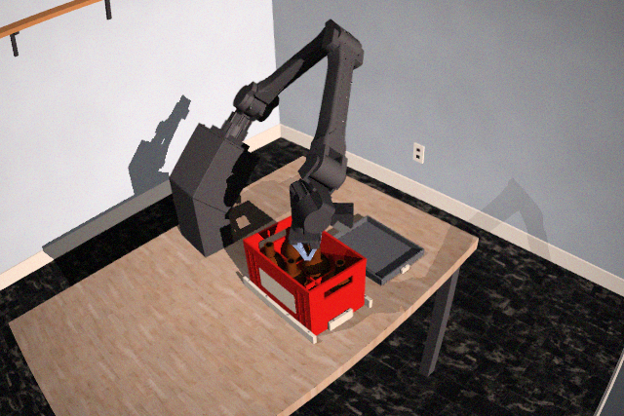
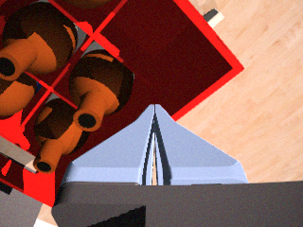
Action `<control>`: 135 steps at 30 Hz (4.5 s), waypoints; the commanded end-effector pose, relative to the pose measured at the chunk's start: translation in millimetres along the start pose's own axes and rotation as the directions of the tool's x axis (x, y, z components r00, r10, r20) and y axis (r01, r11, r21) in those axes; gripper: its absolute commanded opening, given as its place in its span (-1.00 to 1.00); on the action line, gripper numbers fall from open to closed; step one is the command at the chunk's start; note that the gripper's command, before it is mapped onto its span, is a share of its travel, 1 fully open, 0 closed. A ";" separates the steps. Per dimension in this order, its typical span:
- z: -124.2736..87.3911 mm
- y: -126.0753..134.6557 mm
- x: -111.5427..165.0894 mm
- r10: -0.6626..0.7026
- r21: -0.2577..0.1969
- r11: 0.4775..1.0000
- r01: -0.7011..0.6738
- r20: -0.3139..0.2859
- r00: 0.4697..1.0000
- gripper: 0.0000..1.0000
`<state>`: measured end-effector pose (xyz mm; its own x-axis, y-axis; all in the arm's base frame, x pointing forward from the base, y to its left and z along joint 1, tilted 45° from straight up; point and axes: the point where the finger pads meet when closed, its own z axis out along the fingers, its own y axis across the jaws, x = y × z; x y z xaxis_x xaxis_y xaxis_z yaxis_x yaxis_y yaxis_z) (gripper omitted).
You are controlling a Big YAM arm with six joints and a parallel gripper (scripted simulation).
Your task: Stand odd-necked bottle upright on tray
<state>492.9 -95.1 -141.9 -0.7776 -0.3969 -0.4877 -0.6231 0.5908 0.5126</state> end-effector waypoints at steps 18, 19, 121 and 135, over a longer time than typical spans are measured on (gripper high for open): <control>-20.0 54.6 -75.8 0.004 0.035 0.999 -0.005 0.025 1.000 0.21; -11.0 52.3 -67.1 0.021 0.021 1.000 -0.022 0.016 1.000 0.21; 50.3 60.6 -77.2 -0.011 -0.002 1.000 0.011 -0.003 1.000 0.21; 50.3 60.6 -77.2 -0.011 -0.002 1.000 0.011 -0.003 1.000 0.21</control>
<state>517.3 -2.8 -97.7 -0.7728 -0.3987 -0.4938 -0.6279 0.5940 0.5030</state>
